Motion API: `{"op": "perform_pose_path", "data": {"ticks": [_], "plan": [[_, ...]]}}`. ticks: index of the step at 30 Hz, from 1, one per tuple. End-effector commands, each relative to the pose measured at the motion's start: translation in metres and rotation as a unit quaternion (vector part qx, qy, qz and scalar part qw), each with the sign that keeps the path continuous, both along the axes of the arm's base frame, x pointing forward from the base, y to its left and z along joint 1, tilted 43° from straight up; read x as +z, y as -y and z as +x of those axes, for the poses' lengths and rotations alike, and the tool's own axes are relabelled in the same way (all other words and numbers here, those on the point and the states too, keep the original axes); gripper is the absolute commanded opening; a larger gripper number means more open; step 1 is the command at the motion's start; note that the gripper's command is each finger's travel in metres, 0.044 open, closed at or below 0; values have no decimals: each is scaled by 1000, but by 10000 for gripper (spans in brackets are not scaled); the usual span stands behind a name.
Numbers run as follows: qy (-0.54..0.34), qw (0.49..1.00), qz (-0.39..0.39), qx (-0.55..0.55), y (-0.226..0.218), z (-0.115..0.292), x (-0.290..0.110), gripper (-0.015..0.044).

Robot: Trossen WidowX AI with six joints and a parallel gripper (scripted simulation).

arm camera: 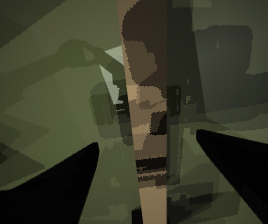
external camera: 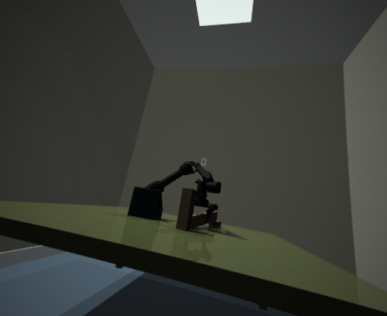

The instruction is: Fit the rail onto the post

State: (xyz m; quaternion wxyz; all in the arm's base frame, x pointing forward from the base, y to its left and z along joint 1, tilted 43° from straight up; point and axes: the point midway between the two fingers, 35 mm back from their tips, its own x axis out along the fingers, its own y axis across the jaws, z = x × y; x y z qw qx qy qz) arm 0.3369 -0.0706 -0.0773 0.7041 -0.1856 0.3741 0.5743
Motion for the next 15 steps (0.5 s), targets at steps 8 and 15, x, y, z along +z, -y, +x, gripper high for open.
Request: {"op": "perform_pose_path", "data": {"ticks": [8,15], "plan": [[-6,1000,5,-2,-10,-2,-10,361],[-6,1000,5,-2,-10,-2,-10,177]]}}
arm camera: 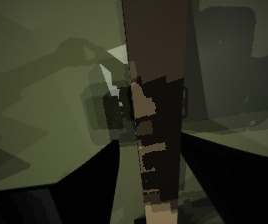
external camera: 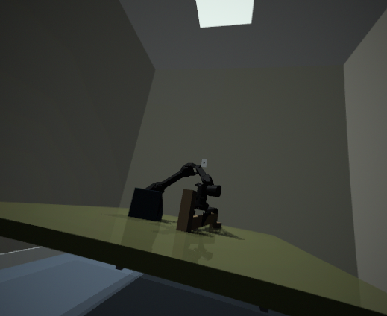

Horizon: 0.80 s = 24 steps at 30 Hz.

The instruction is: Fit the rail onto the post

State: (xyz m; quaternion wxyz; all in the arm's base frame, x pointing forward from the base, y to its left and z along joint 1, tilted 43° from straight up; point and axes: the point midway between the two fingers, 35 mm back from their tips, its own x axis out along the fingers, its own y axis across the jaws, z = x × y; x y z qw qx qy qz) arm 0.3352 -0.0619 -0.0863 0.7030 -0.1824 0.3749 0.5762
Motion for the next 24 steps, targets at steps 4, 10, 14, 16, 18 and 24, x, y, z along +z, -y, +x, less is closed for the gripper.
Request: {"op": "perform_pose_path", "data": {"ticks": [4,10,14,16,18,24], "plan": [[-3,1000,3,-3,-1,0,-1,72],[-3,1000,3,-3,-1,0,-1,13],[-3,1000,3,-3,-1,0,-1,0],[-3,1000,3,-3,-1,0,-1,0],[-3,1000,3,-3,-1,0,-1,0],[-3,1000,3,-3,0,0,-1,0]]}}
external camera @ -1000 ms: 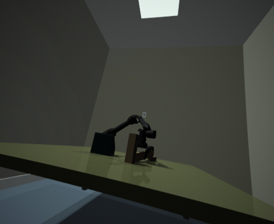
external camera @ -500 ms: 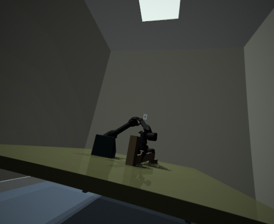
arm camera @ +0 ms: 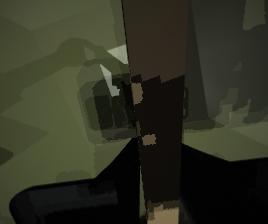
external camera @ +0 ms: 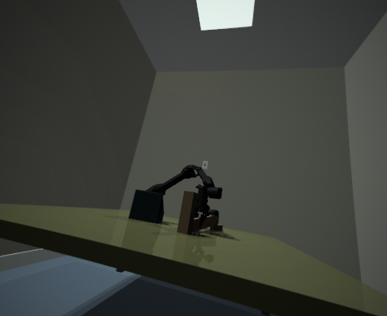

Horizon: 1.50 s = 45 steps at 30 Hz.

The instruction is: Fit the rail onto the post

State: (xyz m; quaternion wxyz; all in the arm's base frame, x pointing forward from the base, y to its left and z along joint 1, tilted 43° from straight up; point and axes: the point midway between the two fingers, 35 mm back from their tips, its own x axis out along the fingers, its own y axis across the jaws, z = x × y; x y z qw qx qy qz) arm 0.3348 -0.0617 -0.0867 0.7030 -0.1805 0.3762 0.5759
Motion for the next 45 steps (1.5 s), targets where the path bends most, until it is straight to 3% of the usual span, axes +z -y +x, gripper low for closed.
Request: {"op": "perform_pose_path", "data": {"ticks": [1,45], "plan": [[-1,1000,2,-1,0,0,0,0],[-1,1000,2,-1,17,2,16,0]]}}
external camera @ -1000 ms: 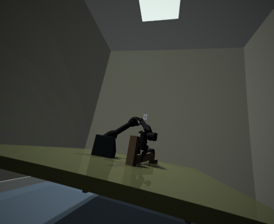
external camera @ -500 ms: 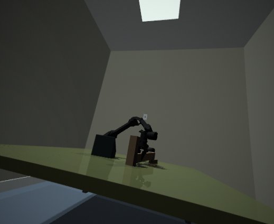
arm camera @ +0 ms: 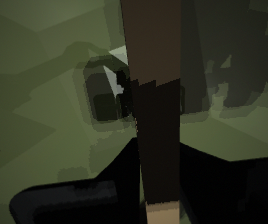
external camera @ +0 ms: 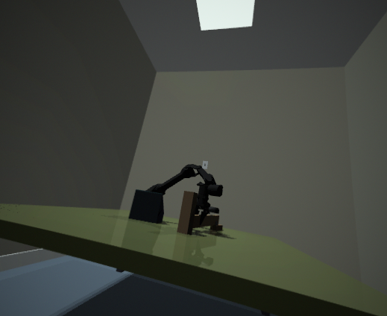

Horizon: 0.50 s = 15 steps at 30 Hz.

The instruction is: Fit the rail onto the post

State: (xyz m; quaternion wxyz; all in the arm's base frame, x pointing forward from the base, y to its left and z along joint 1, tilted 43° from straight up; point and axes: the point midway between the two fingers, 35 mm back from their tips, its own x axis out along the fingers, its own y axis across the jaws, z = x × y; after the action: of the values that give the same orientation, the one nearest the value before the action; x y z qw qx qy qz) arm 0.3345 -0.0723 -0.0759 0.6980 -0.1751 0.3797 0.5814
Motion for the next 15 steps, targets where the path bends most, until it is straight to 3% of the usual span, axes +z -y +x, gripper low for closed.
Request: {"op": "perform_pose_path", "data": {"ticks": [1,15], "plan": [[8,1000,-1,-6,7,3,6,0],[8,1000,-1,-6,12,3,11,0]]}}
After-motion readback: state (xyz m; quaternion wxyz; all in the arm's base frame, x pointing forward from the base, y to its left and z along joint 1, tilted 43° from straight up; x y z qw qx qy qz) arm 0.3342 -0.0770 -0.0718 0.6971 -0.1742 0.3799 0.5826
